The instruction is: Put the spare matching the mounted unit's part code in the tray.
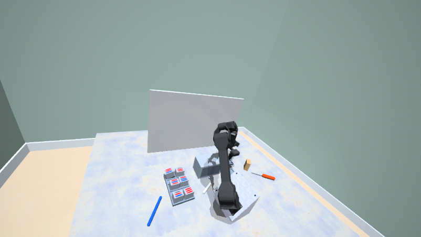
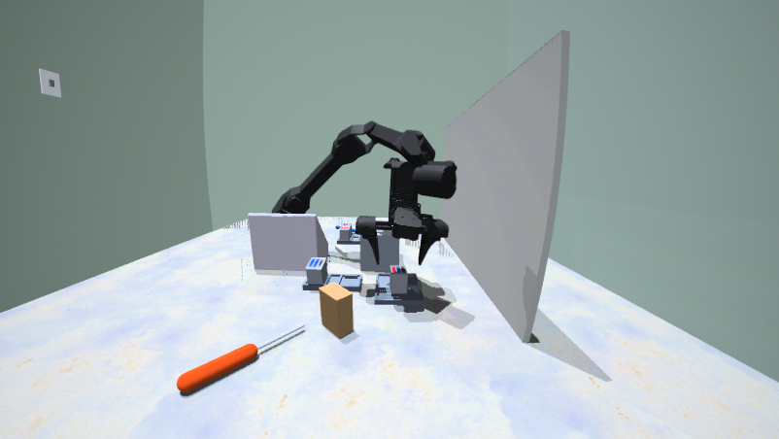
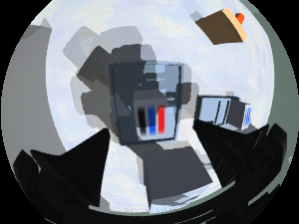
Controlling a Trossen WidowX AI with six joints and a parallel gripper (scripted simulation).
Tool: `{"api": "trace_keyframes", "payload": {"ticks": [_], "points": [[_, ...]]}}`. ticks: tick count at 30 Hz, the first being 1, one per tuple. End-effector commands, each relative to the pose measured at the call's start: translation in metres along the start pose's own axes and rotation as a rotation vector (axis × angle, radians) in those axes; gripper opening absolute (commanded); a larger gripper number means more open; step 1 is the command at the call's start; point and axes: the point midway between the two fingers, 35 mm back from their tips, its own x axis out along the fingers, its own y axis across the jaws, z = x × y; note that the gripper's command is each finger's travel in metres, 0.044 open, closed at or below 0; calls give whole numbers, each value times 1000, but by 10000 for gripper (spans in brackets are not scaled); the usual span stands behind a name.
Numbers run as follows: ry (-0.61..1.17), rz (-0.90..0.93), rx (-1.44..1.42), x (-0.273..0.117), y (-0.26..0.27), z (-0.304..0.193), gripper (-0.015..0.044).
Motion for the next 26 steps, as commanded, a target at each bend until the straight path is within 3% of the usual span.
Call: {"api": "trace_keyframes", "payload": {"ticks": [1,26], "points": [[-19,24,-2,-61,-3,2,440],[-30,43,3,-70,-2,2,440]]}}
